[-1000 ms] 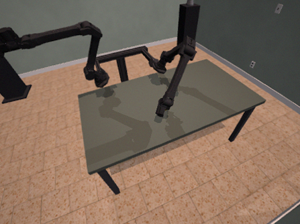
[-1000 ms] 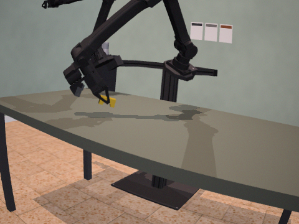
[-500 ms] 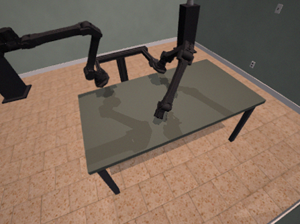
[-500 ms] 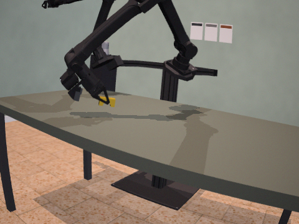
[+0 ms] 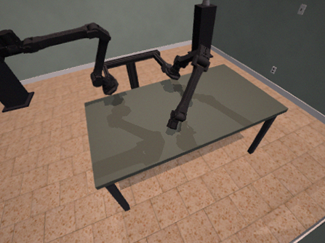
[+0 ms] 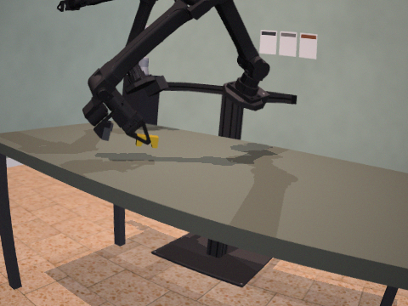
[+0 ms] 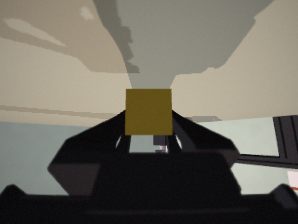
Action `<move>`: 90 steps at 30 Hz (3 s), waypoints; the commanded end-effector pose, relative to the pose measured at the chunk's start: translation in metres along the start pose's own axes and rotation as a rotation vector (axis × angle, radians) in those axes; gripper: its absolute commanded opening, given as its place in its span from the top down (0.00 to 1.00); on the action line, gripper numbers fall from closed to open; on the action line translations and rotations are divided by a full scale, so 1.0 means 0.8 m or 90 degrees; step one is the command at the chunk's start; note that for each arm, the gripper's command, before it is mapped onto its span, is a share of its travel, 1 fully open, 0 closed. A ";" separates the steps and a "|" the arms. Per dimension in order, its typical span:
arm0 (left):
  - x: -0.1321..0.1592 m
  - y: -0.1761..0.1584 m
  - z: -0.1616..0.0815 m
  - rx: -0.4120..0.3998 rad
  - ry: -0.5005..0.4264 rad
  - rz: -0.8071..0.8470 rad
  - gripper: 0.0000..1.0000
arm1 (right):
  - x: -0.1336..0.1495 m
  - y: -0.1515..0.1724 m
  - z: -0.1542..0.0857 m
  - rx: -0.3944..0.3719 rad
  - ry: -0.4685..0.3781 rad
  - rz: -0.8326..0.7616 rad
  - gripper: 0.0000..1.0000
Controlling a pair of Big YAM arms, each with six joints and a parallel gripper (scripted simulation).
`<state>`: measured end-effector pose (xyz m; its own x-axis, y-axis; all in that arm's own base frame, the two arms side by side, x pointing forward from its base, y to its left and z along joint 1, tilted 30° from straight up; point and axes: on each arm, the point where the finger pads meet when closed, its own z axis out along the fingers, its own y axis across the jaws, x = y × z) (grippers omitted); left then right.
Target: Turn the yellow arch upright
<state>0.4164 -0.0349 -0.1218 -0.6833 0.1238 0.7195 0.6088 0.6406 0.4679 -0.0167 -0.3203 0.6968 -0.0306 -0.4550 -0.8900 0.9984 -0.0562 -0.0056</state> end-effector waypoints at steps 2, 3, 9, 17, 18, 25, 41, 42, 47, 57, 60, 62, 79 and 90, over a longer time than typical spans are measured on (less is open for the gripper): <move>-0.021 0.008 0.007 0.007 -0.010 -0.008 0.69 | -0.010 -0.005 -0.006 0.005 -0.007 0.001 0.00; -0.023 0.008 0.008 0.007 -0.010 -0.008 0.69 | -0.010 -0.005 -0.006 0.005 -0.007 0.001 0.00; -0.030 0.007 0.017 0.007 -0.010 -0.008 0.69 | -0.010 -0.005 -0.006 0.005 -0.007 0.001 0.00; -0.039 0.007 0.028 0.007 -0.009 -0.008 0.69 | -0.010 -0.005 -0.006 0.005 -0.007 0.001 0.00; -0.040 0.007 0.029 0.007 -0.009 -0.008 0.69 | -0.010 -0.005 -0.006 0.005 -0.007 0.001 0.00; -0.043 0.008 0.024 0.004 -0.017 -0.009 0.69 | -0.010 -0.005 -0.006 0.005 -0.007 0.001 0.00; -0.043 0.007 0.027 0.005 -0.015 -0.008 0.69 | -0.010 -0.005 -0.006 0.005 -0.007 0.001 0.00; -0.043 0.007 0.027 0.005 -0.014 -0.008 0.69 | -0.010 -0.005 -0.006 0.005 -0.007 0.001 0.00; -0.045 0.006 0.032 0.006 -0.011 -0.007 0.69 | -0.010 -0.005 -0.006 0.005 -0.007 0.001 0.00; -0.045 0.008 0.028 0.005 -0.016 -0.010 0.69 | -0.010 -0.005 -0.006 0.005 -0.007 0.001 0.00; -0.045 0.008 0.028 0.005 -0.016 -0.010 0.69 | -0.010 -0.005 -0.006 0.005 -0.007 0.001 0.00; -0.043 0.007 0.029 0.005 -0.014 -0.008 0.69 | -0.010 -0.005 -0.006 0.005 -0.007 0.001 0.00; -0.043 0.007 0.029 0.005 -0.014 -0.009 0.00 | -0.010 -0.005 -0.006 0.005 -0.007 0.001 0.00; -0.043 0.007 0.029 0.005 -0.014 -0.009 0.00 | -0.010 -0.005 -0.006 0.005 -0.007 0.001 0.00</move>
<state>0.4235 -0.0190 -0.1526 -0.6846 0.1233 0.7184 0.6071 0.6420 0.4683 -0.0167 -0.3203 0.6968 -0.0306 -0.4550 -0.8900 0.9984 -0.0562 -0.0056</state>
